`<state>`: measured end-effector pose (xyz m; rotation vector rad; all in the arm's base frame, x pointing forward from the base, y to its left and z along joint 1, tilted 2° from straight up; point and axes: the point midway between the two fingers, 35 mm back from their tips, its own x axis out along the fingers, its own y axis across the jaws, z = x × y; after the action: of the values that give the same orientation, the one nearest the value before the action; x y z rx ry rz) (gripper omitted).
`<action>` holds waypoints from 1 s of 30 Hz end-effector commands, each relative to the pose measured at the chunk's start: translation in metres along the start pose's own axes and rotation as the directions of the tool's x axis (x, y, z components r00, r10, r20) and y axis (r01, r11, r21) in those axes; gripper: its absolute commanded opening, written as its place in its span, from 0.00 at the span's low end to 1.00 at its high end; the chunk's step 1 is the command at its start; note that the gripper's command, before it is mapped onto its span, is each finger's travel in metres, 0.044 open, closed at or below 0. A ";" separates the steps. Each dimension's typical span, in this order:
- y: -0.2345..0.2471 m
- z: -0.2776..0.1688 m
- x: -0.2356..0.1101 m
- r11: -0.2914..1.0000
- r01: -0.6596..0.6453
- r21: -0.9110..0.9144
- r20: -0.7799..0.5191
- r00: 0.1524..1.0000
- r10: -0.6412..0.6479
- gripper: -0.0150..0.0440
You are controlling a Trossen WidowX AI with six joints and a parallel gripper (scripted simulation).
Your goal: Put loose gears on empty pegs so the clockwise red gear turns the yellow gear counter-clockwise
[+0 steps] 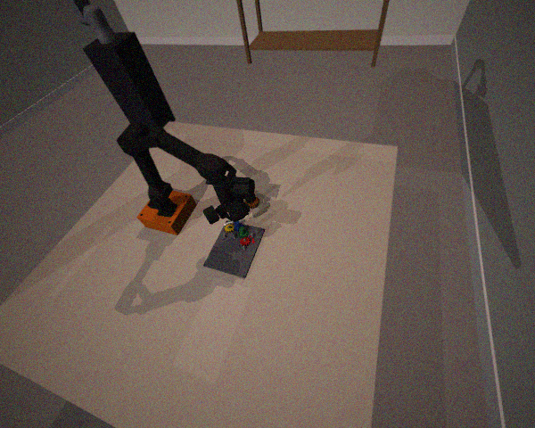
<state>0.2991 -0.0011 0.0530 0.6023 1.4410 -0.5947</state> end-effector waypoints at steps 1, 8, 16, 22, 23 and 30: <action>0.001 0.001 -0.011 1.000 -0.006 -0.015 0.006 1.000 0.006 0.49; -0.003 -0.003 -0.055 1.000 -0.006 -0.004 0.006 1.000 0.006 0.80; -0.003 -0.003 -0.055 1.000 -0.006 -0.004 0.006 1.000 0.006 1.00; -0.003 -0.003 -0.055 1.000 -0.006 -0.004 0.006 1.000 0.006 1.00; -0.003 -0.003 -0.055 1.000 -0.006 -0.004 0.006 1.000 0.006 1.00; -0.003 -0.003 -0.055 1.000 -0.006 -0.004 0.006 1.000 0.006 1.00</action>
<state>0.2931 -0.0006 0.1078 0.5989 1.4345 -0.5865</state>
